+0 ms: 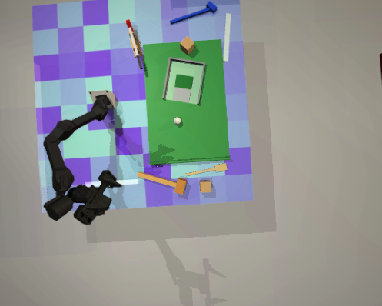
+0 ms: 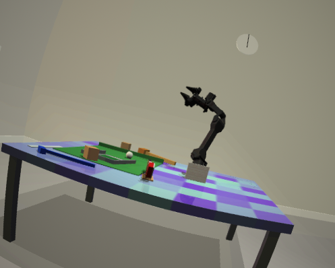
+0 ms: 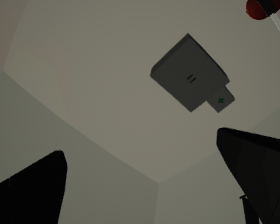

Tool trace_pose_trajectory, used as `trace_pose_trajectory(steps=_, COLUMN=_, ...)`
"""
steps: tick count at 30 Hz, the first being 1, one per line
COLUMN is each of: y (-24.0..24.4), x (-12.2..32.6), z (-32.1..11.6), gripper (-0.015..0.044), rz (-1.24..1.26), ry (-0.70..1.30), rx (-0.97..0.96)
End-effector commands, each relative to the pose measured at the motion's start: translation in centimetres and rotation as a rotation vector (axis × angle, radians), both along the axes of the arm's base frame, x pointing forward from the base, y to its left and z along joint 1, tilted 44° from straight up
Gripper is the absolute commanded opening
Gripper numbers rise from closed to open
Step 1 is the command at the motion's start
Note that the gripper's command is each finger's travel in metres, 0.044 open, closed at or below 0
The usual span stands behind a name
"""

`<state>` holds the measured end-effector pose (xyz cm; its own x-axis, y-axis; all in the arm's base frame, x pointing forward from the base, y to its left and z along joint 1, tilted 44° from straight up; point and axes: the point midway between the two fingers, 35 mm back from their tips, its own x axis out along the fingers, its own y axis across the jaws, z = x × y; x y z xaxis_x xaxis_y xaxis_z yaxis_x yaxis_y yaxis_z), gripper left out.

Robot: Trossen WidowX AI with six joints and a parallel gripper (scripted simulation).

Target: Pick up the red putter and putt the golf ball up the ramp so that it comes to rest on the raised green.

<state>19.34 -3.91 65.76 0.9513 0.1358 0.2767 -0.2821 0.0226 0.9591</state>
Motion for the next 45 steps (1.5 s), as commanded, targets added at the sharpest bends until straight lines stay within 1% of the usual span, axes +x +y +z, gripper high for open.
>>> trace_pose_trajectory(steps=1, y=-0.1, x=0.2, z=-0.1, gripper=0.0426, rz=-0.001, ry=0.002, rx=-0.001)
trace_pose_trajectory(steps=2, y=-0.6, x=0.7, z=-0.4, gripper=0.044, rz=-0.003, ry=0.008, rx=-0.005)
trace_pose_trajectory(steps=8, y=-4.2, x=7.4, z=-4.8, gripper=0.044, rz=-0.017, ry=0.111, rx=-0.07)
trace_pose_trajectory(steps=11, y=-4.9, x=10.3, z=-7.3, gripper=0.044, rz=-0.016, ry=0.162, rx=-0.129)
trace_pose_trajectory(steps=14, y=-5.3, x=13.9, z=-10.7, gripper=0.044, rz=-0.006, ry=0.233, rx=-0.2)
trace_pose_trajectory(steps=21, y=-3.6, x=21.5, z=-20.2, gripper=0.044, rz=0.061, ry=0.432, rx=-0.406)
trace_pose_trajectory(steps=27, y=0.0, x=25.8, z=-29.0, gripper=0.044, rz=0.173, ry=0.589, rx=-0.636)
trace_pose_trajectory(steps=32, y=4.1, x=27.5, z=-36.6, gripper=0.044, rz=0.31, ry=0.702, rx=-0.867)
trace_pose_trajectory(steps=36, y=7.7, x=27.6, z=-42.7, gripper=0.044, rz=0.451, ry=0.773, rx=-1.076)
trace_pose_trajectory(steps=40, y=11.2, x=26.5, z=-48.7, gripper=0.044, rz=0.622, ry=0.82, rx=-1.303)
trace_pose_trajectory(steps=45, y=15.3, x=23.5, z=-55.8, gripper=0.044, rz=0.887, ry=0.835, rx=-1.614)
